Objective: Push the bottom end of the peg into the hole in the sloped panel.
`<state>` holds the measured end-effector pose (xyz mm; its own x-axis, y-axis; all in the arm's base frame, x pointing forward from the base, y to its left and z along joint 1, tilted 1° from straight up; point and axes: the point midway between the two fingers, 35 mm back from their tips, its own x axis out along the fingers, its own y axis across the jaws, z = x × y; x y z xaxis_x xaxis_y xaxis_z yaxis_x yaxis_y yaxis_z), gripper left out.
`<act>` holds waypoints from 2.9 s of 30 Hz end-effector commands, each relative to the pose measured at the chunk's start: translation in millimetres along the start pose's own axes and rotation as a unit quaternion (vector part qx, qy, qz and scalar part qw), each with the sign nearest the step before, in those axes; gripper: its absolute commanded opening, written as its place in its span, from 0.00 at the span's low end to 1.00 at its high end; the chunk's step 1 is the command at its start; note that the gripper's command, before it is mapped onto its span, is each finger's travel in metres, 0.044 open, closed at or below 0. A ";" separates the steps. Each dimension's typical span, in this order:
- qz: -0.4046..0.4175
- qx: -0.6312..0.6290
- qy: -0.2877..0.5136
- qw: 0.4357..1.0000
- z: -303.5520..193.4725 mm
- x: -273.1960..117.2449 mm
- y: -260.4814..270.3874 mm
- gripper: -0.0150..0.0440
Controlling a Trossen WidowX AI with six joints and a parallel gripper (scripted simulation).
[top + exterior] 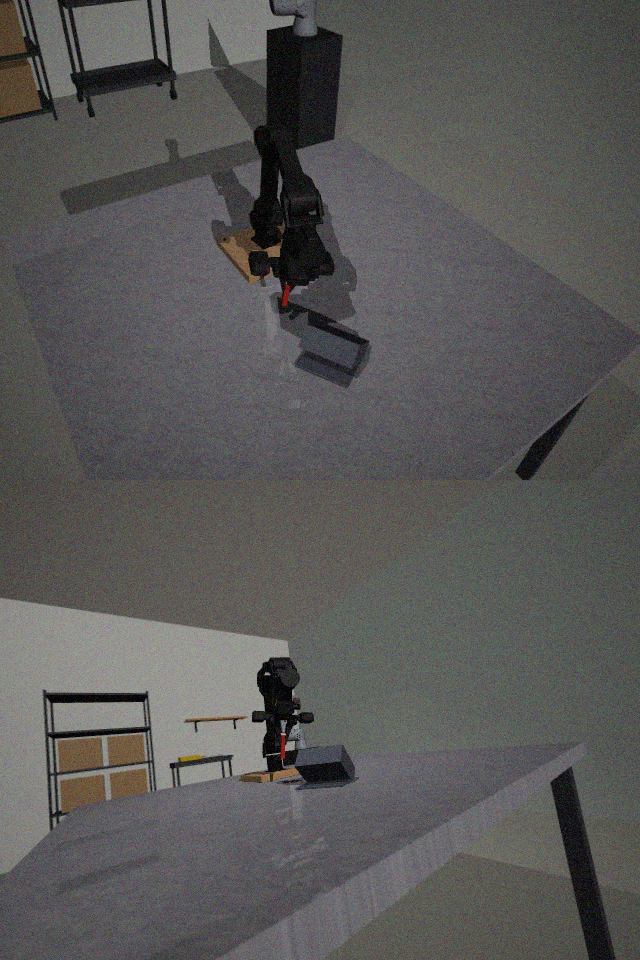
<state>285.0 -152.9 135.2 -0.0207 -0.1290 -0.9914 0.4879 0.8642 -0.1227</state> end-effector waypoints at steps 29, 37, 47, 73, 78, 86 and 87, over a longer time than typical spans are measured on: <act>-0.063 -0.111 -0.035 0.991 12.2 -8.6 33.1 0.25; -0.078 -0.137 -0.044 0.986 14.4 -11.1 42.2 0.25; -0.098 -0.170 -0.056 0.979 16.9 -14.5 53.9 0.25; -0.146 -0.252 -0.089 0.953 21.1 -25.0 86.3 0.25; -0.155 -0.267 -0.095 0.946 21.4 -27.3 92.8 0.25; -0.170 -0.290 -0.106 0.936 21.7 -31.1 103.3 0.25; -0.172 -0.293 -0.107 0.934 21.7 -31.6 104.6 0.25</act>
<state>353.0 -71.7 152.6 0.1062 -0.4765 -0.8727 -0.0634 0.8727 -0.4842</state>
